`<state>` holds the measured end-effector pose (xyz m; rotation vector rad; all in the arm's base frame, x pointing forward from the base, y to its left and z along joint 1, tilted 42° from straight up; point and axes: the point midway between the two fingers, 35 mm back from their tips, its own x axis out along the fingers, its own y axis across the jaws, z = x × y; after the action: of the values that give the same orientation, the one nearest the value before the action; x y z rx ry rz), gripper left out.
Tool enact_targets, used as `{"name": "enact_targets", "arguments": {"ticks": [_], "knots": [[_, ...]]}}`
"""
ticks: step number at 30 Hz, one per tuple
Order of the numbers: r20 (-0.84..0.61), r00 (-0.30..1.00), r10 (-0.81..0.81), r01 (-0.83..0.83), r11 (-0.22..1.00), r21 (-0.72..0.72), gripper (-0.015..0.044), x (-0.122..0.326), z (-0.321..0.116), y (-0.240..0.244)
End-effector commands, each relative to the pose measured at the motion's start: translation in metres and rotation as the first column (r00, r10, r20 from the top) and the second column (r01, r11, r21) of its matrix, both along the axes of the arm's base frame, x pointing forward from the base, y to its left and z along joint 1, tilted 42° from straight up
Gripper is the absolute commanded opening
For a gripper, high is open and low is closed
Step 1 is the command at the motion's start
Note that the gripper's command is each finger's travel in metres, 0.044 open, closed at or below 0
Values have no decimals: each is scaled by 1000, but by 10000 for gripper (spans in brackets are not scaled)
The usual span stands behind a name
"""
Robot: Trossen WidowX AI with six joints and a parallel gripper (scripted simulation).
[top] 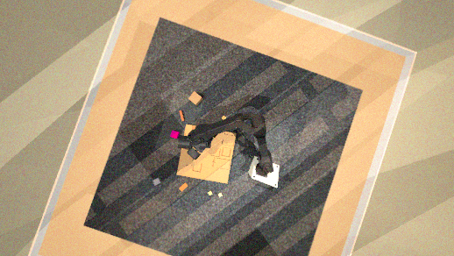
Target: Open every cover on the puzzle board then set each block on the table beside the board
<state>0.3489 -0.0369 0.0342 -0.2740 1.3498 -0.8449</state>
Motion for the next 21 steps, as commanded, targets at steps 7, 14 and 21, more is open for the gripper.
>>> {"name": "enact_targets", "arguments": {"ticks": [7, 14, 21], "knots": [[-8, 1000, 4, -4, 1000, -1, 144, -2, -18, -17], [-8, 1000, 4, -4, 1000, -1, 144, -2, -18, -17], [-8, 1000, 4, -4, 1000, -1, 144, -2, -18, -17]]}}
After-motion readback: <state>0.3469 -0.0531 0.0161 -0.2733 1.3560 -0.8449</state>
